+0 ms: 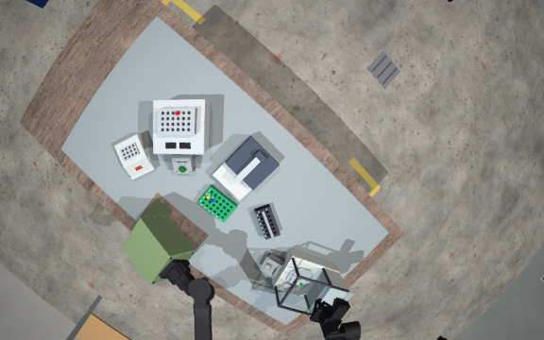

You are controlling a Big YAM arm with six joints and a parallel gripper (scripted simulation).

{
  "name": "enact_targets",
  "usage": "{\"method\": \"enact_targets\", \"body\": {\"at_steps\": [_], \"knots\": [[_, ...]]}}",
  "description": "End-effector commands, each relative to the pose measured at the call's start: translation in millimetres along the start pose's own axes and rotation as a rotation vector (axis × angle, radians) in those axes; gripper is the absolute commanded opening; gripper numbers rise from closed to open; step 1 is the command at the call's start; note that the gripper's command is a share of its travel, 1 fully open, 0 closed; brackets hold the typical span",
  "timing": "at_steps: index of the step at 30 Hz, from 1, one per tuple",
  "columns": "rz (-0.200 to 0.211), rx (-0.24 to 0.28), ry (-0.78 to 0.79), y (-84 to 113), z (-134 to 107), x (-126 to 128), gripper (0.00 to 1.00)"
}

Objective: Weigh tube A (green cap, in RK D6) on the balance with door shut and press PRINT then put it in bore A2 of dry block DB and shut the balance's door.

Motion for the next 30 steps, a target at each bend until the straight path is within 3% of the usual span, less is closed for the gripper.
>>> {"method": "enact_targets", "body": {"at_steps": [1,30], "knots": [[-0.003,0.008,0.006,-4.1,-2.4,-1.5,0.3],[-0.004,0.009,0.002,-2.6,-3.5,-3.0,0.3]]}}
Point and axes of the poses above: the point where the finger pads meet when closed, its own y axis back along the fingers, its own x axis across the jaws, z = x × y, the point moved 10 cm from there along y, back along the fingers
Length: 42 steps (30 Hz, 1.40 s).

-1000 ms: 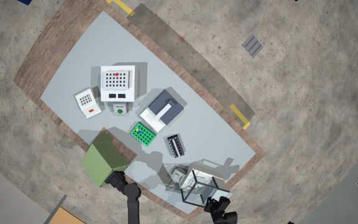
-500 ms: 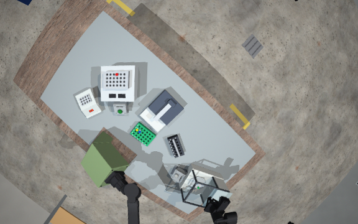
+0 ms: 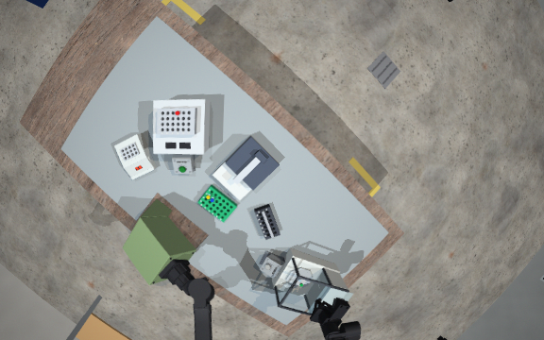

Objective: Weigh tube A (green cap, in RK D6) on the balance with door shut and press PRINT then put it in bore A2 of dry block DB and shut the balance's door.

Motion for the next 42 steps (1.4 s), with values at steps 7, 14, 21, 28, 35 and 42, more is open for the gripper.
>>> {"method": "enact_targets", "body": {"at_steps": [7,14,21,28,35,42], "knots": [[-0.003,0.008,-0.007,-2.0,-3.5,-2.6,0.3],[-0.007,0.01,-0.012,-1.8,-3.5,-3.5,0.06],[-0.016,0.006,-0.023,0.9,-3.7,-9.8,0.06],[-0.016,0.006,-0.023,0.9,-3.7,-9.8,0.06],[-0.016,0.006,-0.023,0.9,-3.7,-9.8,0.06],[-0.016,0.006,-0.023,0.9,-3.7,-9.8,0.06]]}}
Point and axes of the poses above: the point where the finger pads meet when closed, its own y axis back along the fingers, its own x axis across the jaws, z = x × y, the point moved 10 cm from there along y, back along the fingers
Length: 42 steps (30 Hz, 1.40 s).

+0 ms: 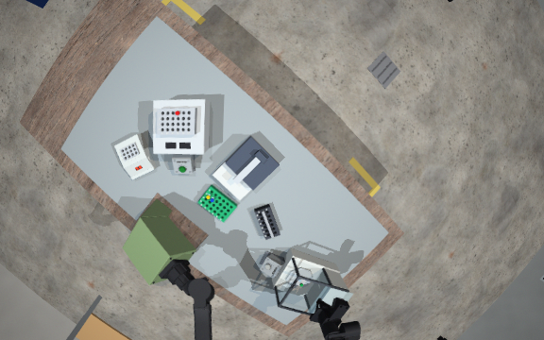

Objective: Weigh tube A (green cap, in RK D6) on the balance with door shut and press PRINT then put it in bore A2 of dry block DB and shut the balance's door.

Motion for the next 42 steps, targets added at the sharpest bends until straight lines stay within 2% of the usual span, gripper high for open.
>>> {"method": "enact_targets", "body": {"at_steps": [1,23,25,28,29,33,42], "knots": [[-0.019,0.007,-0.025,1.2,-3.7,-10.9,0.06],[-0.019,0.007,-0.025,1.2,-3.7,-10.9,0.06],[-0.015,0.011,-0.031,0.5,-6.6,-0.8,0.06],[-0.019,0.009,-0.04,2.2,-8.4,0.1,0.06],[-0.001,0.015,-0.018,0.3,-6.0,4.0,0.06],[-0.011,-0.006,-0.015,6.0,-4.6,8.7,0.06],[-0.013,-0.007,-0.018,5.7,-4.3,17.2,0.06]]}}
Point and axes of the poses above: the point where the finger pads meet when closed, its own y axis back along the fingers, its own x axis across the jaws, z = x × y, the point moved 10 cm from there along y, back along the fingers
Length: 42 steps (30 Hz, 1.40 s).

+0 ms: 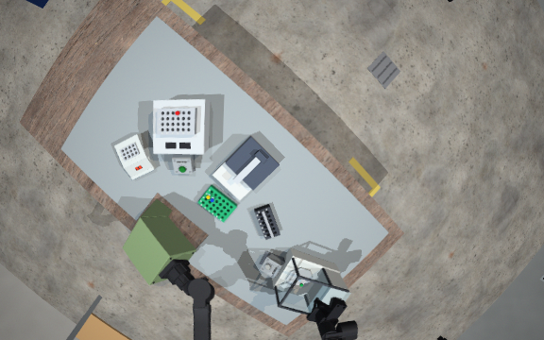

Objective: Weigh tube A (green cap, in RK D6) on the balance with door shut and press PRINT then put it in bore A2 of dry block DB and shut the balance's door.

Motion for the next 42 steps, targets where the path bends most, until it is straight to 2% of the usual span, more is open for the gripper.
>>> {"method": "enact_targets", "body": {"at_steps": [1,42], "knots": [[-0.012,-0.003,-0.016,5.6,-3.7,5.7,0.06],[-0.005,0.0,-0.008,4.5,-3.7,41.6,0.06]]}}
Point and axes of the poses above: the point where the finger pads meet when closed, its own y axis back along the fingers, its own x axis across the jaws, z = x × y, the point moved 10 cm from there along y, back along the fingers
